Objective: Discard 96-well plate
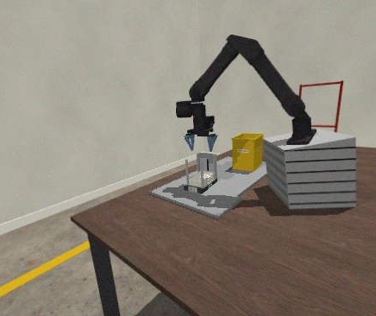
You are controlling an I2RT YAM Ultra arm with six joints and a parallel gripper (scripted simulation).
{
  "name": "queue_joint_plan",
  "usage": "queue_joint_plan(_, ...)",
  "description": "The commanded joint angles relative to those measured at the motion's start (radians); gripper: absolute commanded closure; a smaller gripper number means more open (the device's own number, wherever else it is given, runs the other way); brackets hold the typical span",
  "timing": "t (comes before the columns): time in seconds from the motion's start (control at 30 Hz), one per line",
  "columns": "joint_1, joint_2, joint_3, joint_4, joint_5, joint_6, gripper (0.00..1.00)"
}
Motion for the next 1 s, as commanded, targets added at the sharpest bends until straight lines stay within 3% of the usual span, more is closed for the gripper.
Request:
queue_joint_plan(0.0, 0.001, -0.003, 0.001, 0.021, 0.007, 0.001, 0.00)
queue_joint_plan(0.97, 0.005, 0.088, -0.036, 0.148, 0.007, 0.005, 0.00)
